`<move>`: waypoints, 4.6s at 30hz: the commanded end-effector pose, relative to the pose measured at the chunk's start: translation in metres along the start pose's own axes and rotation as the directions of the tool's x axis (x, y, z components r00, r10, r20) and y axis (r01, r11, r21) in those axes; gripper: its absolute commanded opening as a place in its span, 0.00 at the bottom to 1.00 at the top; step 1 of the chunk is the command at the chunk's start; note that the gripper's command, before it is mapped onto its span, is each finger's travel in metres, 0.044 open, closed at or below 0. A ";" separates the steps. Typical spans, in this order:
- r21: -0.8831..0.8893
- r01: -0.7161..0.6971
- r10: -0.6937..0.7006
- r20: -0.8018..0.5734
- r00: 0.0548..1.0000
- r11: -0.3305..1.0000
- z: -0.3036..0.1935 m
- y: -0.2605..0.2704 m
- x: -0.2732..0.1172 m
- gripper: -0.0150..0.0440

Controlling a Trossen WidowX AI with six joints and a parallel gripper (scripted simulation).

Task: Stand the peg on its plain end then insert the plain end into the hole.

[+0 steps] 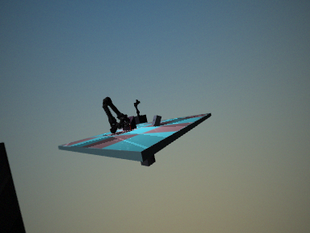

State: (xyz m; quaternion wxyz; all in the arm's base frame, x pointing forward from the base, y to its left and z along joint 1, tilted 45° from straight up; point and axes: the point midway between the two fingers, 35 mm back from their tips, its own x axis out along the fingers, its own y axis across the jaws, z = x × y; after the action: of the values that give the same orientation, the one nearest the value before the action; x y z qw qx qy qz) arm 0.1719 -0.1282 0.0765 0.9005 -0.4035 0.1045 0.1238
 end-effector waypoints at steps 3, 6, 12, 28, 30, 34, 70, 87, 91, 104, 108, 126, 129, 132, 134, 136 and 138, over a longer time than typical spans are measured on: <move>0.001 0.000 0.000 0.000 1.000 1.000 0.000 0.000 0.000 0.47; 0.001 0.000 0.000 0.000 1.000 1.000 0.000 0.000 0.000 0.47; 0.001 0.000 0.000 0.000 1.000 1.000 0.000 0.000 0.000 0.47; 0.001 0.000 0.000 0.000 1.000 1.000 0.000 0.000 0.000 0.74; 0.001 0.000 0.000 0.000 1.000 1.000 0.000 0.000 0.000 0.83; 0.001 0.000 0.000 0.000 1.000 1.000 0.000 0.000 0.000 1.00; -0.001 0.004 -0.004 0.004 1.000 1.000 0.161 -0.006 -0.019 1.00; 0.337 -0.129 0.212 -0.223 0.952 0.933 0.132 0.005 -0.008 1.00; 0.415 -0.146 0.285 -0.295 0.912 0.898 0.123 0.010 -0.006 1.00; 0.563 -0.110 0.474 -0.555 0.683 0.819 0.095 0.025 -0.005 1.00; 0.565 -0.082 0.497 -0.637 0.589 0.821 0.087 0.027 -0.006 1.00; 0.291 0.000 0.285 -0.938 0.199 0.957 0.074 0.011 0.001 1.00; 0.204 -0.002 0.202 -0.966 0.161 0.979 0.077 0.006 0.006 1.00; 0.110 -0.007 0.110 -0.985 0.135 0.994 0.081 0.000 0.012 1.00; 0.049 -0.011 0.050 -0.991 0.127 0.999 0.084 -0.003 0.017 1.00; 0.027 -0.013 0.028 -0.992 0.125 1.000 0.086 -0.005 0.018 1.00; 0.027 -0.013 0.028 -0.992 0.125 1.000 0.086 -0.005 0.018 1.00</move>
State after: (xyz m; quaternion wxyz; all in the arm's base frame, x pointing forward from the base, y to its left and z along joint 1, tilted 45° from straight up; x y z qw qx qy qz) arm 0.1932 -0.0646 0.1265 0.6132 -0.3608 0.6870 -0.1479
